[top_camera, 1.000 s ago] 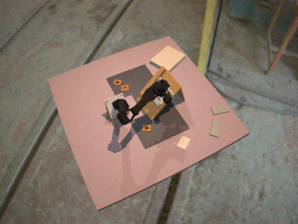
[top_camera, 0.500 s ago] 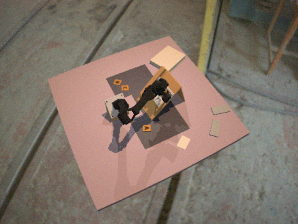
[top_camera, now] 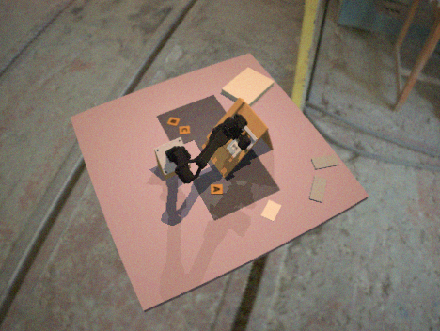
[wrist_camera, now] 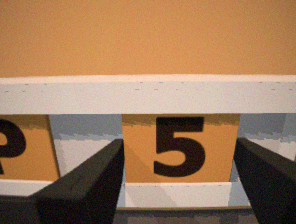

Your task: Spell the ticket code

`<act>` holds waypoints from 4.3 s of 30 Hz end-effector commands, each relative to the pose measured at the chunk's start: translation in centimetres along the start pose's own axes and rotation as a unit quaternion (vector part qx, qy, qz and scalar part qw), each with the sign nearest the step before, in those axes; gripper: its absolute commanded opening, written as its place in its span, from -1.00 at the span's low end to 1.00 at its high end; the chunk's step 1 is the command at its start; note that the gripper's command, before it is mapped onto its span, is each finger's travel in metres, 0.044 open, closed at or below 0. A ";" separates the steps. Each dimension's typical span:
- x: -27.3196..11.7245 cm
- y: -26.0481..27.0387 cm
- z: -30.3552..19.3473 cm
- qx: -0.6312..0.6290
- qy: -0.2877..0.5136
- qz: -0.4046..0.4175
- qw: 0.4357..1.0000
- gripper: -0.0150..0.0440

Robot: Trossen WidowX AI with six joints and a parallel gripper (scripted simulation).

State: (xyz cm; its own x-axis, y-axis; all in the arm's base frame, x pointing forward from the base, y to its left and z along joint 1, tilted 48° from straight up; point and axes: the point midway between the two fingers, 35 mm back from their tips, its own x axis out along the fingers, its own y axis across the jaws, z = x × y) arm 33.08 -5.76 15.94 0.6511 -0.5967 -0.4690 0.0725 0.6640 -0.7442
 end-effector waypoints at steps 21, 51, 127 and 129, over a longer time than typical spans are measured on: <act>0.1 2.2 -0.1 0.001 0.002 0.000 1.000 -0.49; -1.1 2.8 0.0 0.001 0.003 0.000 1.000 0.51; -3.9 2.9 0.4 -0.002 0.028 0.008 1.000 -0.49; -3.5 2.7 0.9 -0.002 0.062 0.015 0.998 -0.49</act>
State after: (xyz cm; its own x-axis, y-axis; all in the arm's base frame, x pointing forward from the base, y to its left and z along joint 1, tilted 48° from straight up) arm 30.84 -1.30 15.72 0.6140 -0.6089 -0.5022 0.0532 0.6668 -0.7433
